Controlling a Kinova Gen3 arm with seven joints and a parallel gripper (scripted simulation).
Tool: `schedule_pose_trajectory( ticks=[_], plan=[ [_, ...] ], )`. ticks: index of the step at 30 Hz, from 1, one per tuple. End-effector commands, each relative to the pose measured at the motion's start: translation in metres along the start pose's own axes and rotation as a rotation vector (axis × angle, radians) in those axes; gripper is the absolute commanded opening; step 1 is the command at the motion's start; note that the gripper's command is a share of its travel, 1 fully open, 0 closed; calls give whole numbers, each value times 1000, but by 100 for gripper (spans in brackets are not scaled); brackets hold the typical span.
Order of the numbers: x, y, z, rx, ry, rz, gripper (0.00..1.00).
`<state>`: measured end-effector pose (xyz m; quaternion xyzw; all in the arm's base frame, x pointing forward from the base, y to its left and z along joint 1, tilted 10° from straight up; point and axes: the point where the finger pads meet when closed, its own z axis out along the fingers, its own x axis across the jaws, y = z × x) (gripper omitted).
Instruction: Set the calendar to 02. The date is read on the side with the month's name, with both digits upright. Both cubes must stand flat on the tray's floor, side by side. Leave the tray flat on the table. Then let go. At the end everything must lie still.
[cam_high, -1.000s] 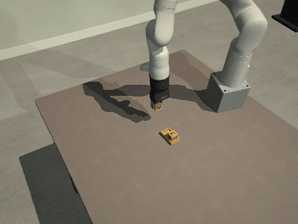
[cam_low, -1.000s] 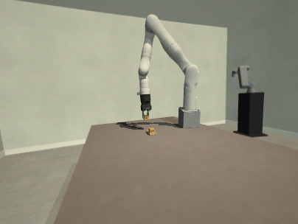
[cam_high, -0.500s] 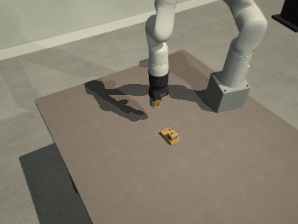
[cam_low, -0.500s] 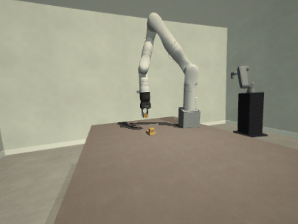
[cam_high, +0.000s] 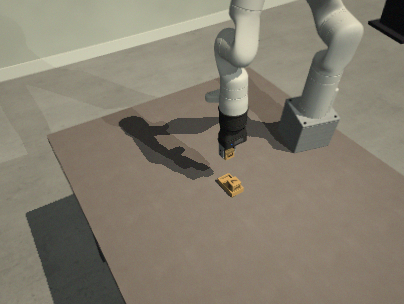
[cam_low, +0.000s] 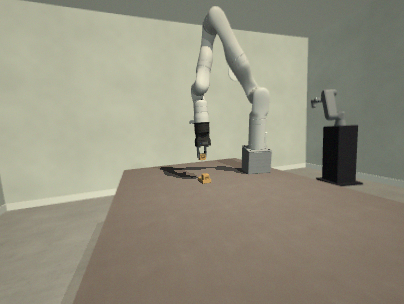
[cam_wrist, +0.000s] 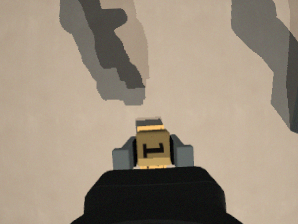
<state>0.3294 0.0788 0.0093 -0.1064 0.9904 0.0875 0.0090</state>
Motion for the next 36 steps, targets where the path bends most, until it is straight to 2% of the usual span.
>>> schedule_pose_trajectory(
  ticks=[1,17,26,36],
  plan=[
    [-4,8,-3,6,-9,-11,60],
    [-5,9,3,4,-12,-10,60],
    [-4,9,20,3,-10,-10,60],
    [-5,10,52,2,-12,-11,60]
  ],
)
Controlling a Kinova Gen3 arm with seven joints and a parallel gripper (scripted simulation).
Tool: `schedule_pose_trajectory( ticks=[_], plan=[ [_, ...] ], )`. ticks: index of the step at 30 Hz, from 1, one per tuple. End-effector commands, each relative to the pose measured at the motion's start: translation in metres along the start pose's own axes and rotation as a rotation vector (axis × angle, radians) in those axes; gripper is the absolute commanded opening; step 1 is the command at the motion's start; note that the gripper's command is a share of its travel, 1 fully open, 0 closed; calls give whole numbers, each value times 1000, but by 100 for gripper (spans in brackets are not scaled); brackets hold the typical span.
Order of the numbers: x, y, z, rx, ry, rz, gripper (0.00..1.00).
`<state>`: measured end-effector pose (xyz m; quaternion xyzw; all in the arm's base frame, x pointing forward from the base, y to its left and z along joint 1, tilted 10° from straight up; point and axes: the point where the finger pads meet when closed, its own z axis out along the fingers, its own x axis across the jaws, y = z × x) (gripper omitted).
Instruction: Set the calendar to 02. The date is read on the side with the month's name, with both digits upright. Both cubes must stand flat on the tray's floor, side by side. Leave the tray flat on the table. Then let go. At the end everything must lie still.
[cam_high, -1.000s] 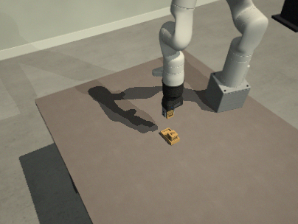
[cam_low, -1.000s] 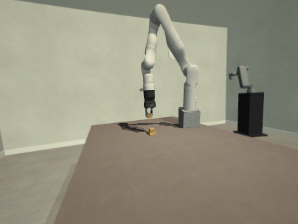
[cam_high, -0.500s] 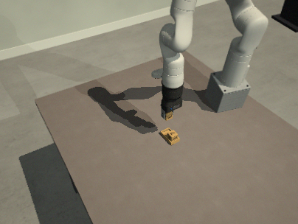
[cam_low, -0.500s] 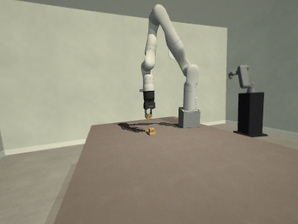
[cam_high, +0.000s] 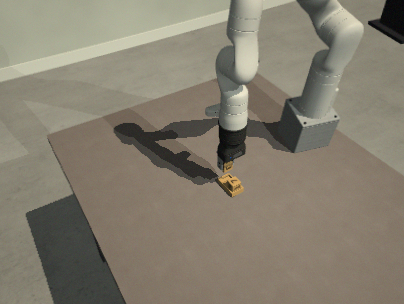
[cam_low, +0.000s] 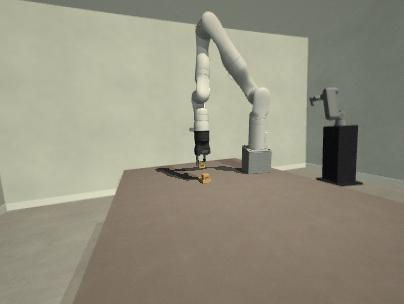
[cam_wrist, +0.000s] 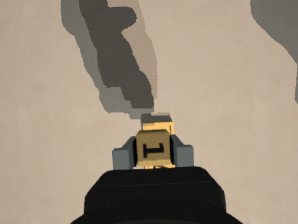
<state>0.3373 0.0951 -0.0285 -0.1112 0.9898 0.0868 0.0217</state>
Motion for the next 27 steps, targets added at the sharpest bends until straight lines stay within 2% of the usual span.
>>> schedule_pose_trajectory(
  ticks=[1,10,27],
  plan=[
    [5,2,14,-2,12,0,60],
    [4,2,23,-2,11,3,60],
    [5,1,23,-1,15,2,60]
  ],
)
